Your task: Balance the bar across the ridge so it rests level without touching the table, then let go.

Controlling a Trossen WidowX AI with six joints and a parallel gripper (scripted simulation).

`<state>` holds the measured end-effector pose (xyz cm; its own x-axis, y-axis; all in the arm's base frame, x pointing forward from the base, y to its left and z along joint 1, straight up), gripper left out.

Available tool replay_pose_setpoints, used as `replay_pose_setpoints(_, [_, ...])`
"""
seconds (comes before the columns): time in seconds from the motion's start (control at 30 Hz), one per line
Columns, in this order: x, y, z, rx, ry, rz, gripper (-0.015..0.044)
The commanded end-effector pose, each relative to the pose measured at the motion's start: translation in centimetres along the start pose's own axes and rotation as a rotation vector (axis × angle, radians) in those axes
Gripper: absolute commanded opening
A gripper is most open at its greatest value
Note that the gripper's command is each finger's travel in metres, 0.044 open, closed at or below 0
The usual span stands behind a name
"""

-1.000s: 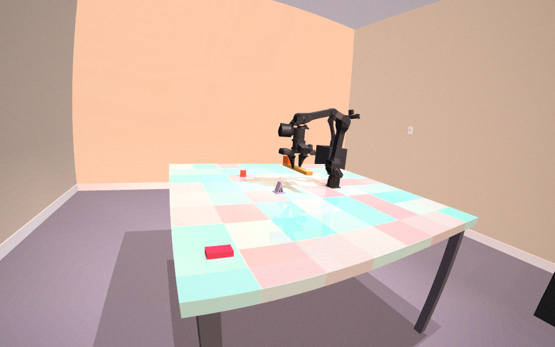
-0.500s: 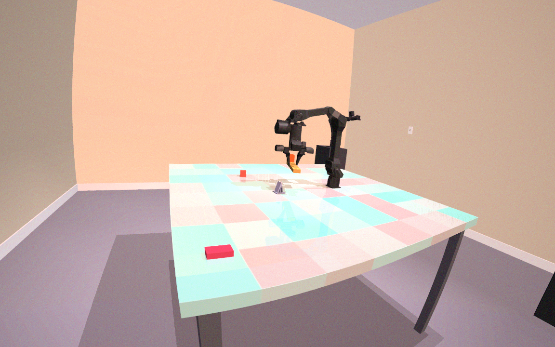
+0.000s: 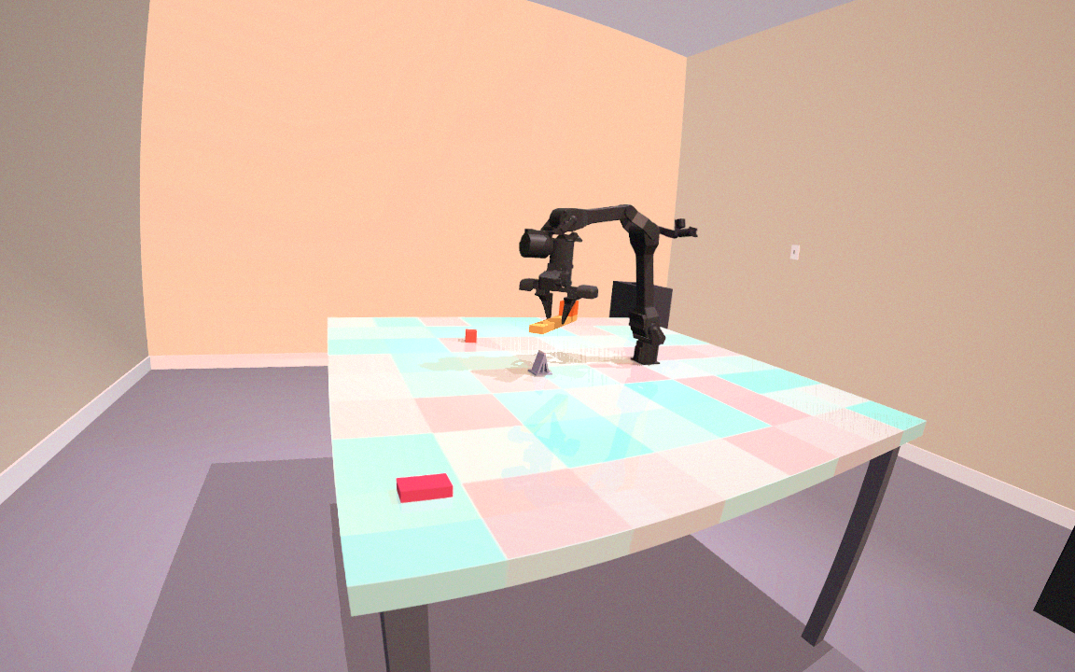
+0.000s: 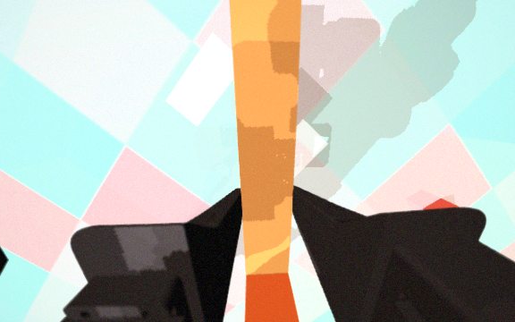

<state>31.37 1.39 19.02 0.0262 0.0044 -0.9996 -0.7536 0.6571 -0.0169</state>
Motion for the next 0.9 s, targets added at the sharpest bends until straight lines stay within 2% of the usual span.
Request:
replay_pose_setpoints(0.0, [-0.3,-0.4,1.3,0.108,-0.005,-0.009,0.0])
replay_pose_setpoints(0.6, [0.3,-2.9,7.5,0.665,-0.015,-0.007,0.0])
replay_pose_setpoints(0.87, [1.0,-3.2,7.8,0.681,-0.015,-0.007,0.0])
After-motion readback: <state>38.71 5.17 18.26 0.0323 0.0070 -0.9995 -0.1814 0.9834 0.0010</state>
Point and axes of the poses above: the point midway between the two fingers, 35 mm back from their tips, its own x axis out along the fingers, its own y axis across the jaws, z = x × y, the point moved 3 cm from there along -x, back along the fingers, and after that the axes turned 6 degrees about -x, right-handed, at the moved point
